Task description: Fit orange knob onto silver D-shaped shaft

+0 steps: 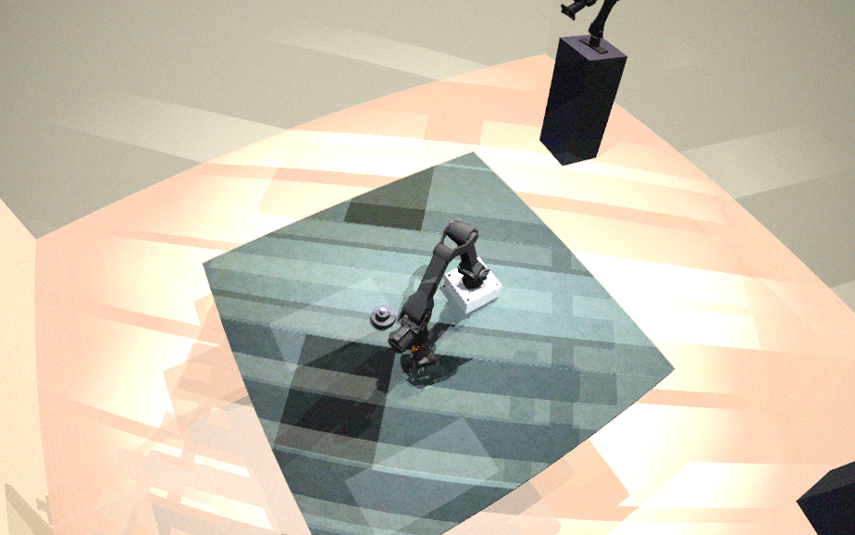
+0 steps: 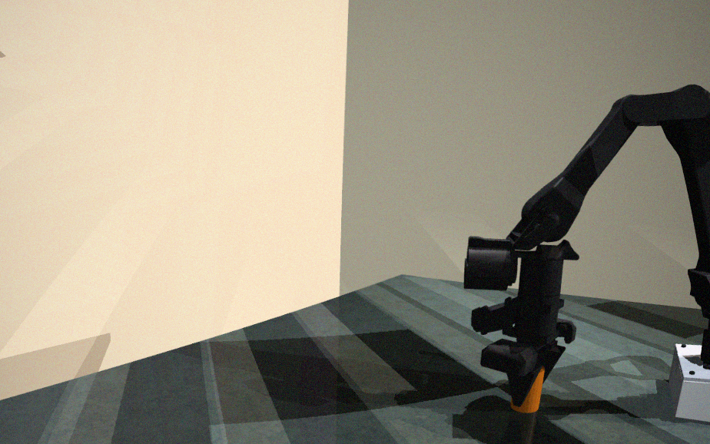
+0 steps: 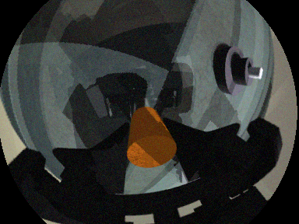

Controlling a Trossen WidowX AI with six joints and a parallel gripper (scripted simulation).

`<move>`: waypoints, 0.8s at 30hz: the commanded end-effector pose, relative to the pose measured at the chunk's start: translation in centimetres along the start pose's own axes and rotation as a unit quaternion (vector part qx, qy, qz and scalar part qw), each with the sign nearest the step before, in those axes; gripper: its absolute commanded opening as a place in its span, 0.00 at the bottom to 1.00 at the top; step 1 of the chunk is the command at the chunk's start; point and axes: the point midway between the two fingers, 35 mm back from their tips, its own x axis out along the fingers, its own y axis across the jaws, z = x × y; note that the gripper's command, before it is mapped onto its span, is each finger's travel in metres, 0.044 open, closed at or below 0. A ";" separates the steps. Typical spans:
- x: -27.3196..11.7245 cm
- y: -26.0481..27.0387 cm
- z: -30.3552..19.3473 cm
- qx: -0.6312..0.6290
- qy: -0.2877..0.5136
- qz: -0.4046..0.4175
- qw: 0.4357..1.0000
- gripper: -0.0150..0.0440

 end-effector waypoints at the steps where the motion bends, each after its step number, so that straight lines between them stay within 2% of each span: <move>1: 0.0 0.0 0.0 0.000 0.000 0.000 1.000 0.66; 10: 0.0 0.0 0.0 0.000 0.000 0.000 1.000 0.66; 12: -1.0 0.1 0.1 0.000 0.000 0.000 1.000 0.75; 16: -7.0 0.1 0.1 0.002 0.000 -0.001 1.000 0.93; 18: -8.0 0.0 0.0 0.002 0.000 -0.001 1.000 1.00; 24: -8.0 0.0 -0.1 0.002 0.000 -0.001 1.000 1.00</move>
